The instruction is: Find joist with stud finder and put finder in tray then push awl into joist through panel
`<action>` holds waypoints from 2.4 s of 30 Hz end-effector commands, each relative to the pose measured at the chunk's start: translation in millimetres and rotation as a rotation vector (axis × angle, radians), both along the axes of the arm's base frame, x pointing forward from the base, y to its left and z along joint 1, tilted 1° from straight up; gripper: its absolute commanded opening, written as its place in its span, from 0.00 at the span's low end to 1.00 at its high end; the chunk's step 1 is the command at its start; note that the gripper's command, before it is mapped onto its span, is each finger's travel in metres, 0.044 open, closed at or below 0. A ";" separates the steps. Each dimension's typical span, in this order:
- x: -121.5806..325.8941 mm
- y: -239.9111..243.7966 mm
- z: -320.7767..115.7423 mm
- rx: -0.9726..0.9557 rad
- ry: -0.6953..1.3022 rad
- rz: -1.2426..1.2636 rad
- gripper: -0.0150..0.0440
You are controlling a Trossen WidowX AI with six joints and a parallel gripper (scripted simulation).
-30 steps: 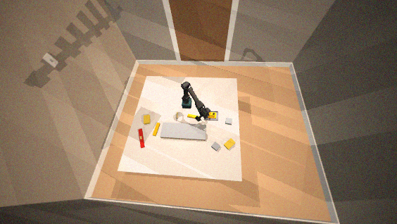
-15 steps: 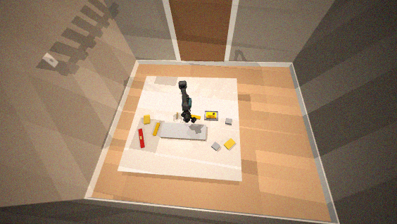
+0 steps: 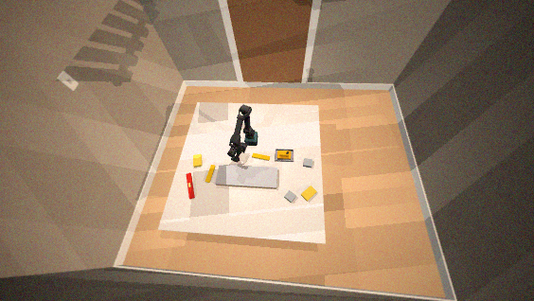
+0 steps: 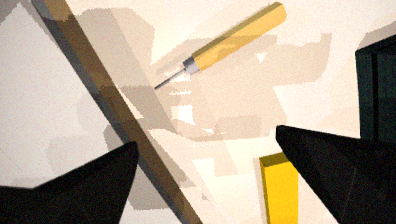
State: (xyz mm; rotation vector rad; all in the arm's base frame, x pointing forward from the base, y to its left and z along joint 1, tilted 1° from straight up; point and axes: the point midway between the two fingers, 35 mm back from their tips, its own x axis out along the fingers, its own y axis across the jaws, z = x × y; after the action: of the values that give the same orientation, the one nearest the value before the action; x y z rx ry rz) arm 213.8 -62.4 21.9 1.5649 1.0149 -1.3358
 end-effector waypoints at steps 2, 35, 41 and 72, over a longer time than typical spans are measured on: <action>-61.2 -49.9 -11.6 0.051 0.060 -0.869 1.00; -73.2 -47.8 -15.6 0.066 0.077 -1.099 1.00; -72.4 -48.4 -23.0 0.066 0.077 -1.099 1.00; -73.2 -46.9 -66.1 0.066 0.078 -1.099 1.00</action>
State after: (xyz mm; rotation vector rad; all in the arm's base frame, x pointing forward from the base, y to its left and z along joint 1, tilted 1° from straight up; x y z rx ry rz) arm 142.7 -110.6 -40.4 2.2530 0.1559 -2.0604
